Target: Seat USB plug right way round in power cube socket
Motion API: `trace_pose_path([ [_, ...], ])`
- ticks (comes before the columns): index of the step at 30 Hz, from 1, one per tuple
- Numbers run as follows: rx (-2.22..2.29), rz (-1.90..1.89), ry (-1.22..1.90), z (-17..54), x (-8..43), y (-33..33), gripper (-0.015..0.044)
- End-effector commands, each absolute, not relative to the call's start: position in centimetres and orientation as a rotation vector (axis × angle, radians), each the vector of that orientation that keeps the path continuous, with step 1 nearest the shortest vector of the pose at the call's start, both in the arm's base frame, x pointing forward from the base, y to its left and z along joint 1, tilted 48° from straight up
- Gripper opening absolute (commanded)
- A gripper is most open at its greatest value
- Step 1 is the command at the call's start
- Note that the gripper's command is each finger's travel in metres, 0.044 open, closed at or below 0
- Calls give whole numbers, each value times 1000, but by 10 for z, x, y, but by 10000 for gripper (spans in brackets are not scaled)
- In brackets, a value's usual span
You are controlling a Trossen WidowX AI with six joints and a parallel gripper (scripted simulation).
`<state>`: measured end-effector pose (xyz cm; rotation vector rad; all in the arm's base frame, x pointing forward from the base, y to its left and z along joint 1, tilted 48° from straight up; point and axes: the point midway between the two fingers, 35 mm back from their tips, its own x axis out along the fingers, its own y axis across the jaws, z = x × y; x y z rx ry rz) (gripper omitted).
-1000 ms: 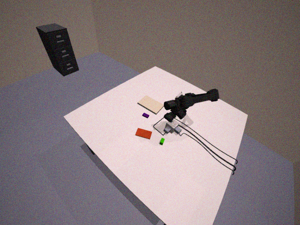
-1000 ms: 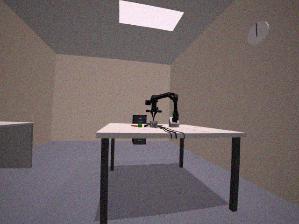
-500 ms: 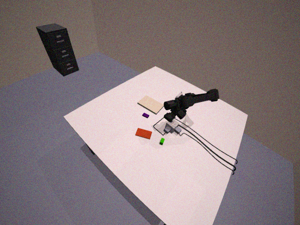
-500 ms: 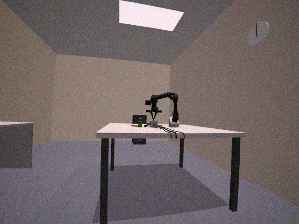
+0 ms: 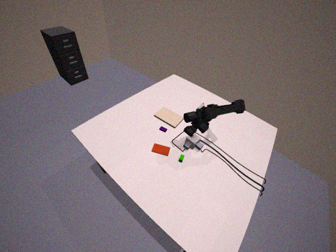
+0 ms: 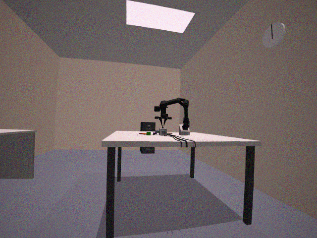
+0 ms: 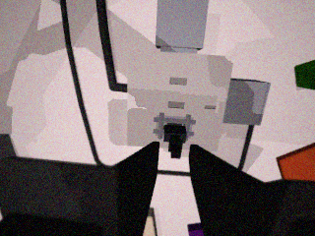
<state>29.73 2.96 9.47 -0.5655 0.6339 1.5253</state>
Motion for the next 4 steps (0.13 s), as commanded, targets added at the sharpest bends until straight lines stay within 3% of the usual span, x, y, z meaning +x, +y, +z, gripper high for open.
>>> trace_pose_path([
  [1,-574,1523,632,97,299,26,95],
  [4,-574,1523,632,99,299,23,95],
])
